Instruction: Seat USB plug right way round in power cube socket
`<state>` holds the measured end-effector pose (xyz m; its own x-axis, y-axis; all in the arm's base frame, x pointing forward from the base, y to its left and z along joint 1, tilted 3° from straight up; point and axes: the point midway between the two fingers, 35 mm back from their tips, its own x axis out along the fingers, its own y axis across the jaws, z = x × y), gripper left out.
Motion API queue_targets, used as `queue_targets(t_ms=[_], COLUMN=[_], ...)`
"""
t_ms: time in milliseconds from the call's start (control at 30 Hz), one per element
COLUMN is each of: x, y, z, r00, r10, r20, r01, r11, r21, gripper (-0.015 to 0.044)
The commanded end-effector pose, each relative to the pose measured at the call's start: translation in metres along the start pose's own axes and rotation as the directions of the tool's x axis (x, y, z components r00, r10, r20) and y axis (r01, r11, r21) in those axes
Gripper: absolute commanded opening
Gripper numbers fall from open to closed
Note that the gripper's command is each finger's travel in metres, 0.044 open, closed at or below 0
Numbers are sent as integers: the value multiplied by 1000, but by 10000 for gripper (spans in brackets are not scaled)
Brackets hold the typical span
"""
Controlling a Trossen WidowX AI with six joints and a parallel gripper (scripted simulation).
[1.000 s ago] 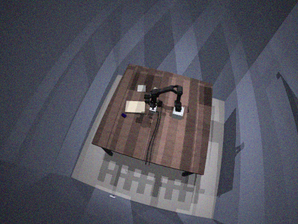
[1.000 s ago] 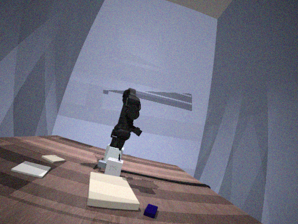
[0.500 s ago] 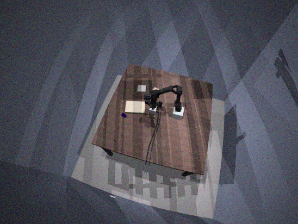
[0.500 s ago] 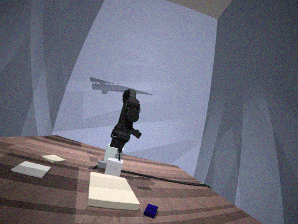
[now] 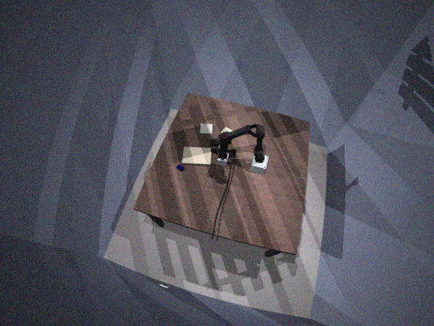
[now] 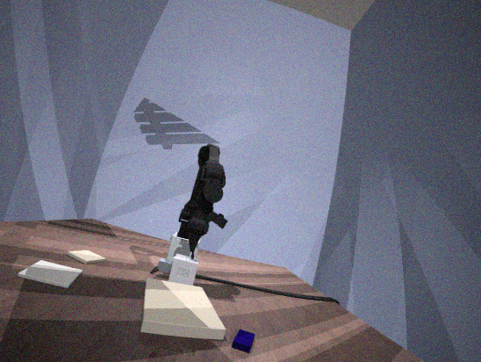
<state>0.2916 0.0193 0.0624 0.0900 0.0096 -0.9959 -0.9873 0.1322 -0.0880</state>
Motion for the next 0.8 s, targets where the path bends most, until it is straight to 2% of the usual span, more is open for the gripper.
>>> queue_targets(t_ms=[0, 67, 600, 767], x=[3, 3, 2, 2], y=[1, 1, 0, 0], z=[0, 0, 0, 0], r00=[1000, 1000, 1000, 1000], r10=[3, 3, 1, 1], r20=[0, 0, 0, 0], r01=[-3, -3, -1, -1], r11=[1000, 1000, 1000, 1000], r21=[-1, -1, 0, 0], gripper=[440, 440, 20, 0])
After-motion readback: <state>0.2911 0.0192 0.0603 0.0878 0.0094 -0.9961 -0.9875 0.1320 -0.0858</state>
